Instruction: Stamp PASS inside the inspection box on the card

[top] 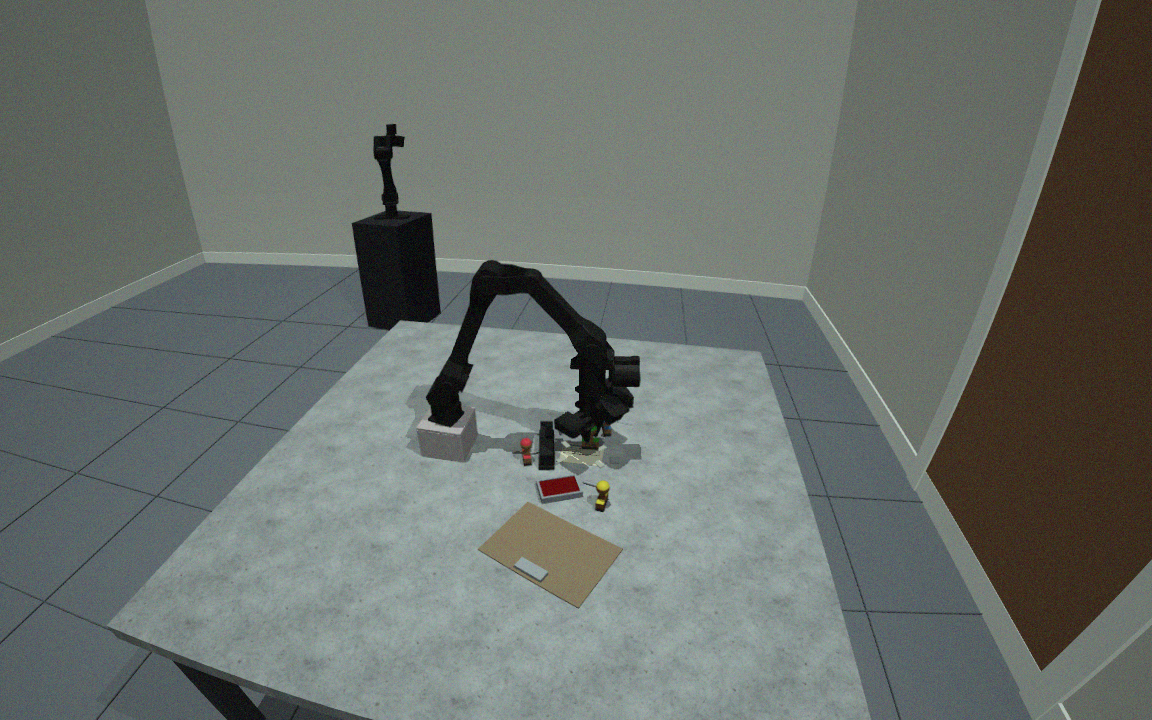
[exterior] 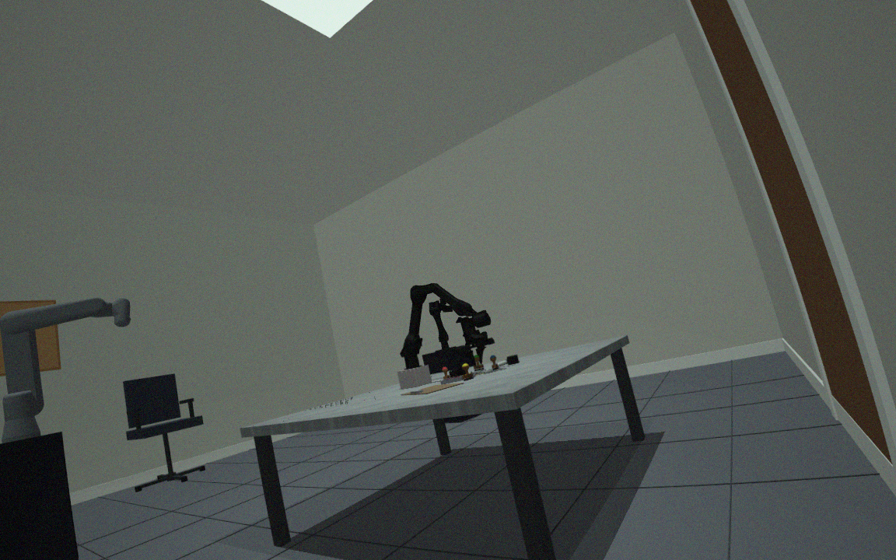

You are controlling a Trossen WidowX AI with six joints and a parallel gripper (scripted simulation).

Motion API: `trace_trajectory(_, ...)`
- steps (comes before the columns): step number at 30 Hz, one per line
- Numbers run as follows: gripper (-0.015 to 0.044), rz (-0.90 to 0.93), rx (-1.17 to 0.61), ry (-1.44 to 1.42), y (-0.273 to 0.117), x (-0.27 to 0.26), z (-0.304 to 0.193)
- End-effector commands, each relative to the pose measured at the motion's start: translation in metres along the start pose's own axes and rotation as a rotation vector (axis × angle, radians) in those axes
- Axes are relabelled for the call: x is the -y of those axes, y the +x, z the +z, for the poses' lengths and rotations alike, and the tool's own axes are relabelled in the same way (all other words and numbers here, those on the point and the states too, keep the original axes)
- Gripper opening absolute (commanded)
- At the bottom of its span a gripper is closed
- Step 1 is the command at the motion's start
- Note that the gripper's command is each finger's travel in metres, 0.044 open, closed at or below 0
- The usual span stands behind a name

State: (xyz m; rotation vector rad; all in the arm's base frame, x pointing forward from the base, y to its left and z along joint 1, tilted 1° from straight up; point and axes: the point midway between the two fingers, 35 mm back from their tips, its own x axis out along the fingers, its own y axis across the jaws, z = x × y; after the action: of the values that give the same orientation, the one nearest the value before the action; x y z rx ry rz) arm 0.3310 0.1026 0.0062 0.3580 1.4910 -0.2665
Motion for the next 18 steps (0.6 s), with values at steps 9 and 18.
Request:
trace_trajectory(9,0.0,-0.007,-0.001,0.004,0.0102,0.0021,-0.0012)
trace_trajectory(18,0.0,-0.007,0.0,0.004,0.0118,0.0022,-0.0013)
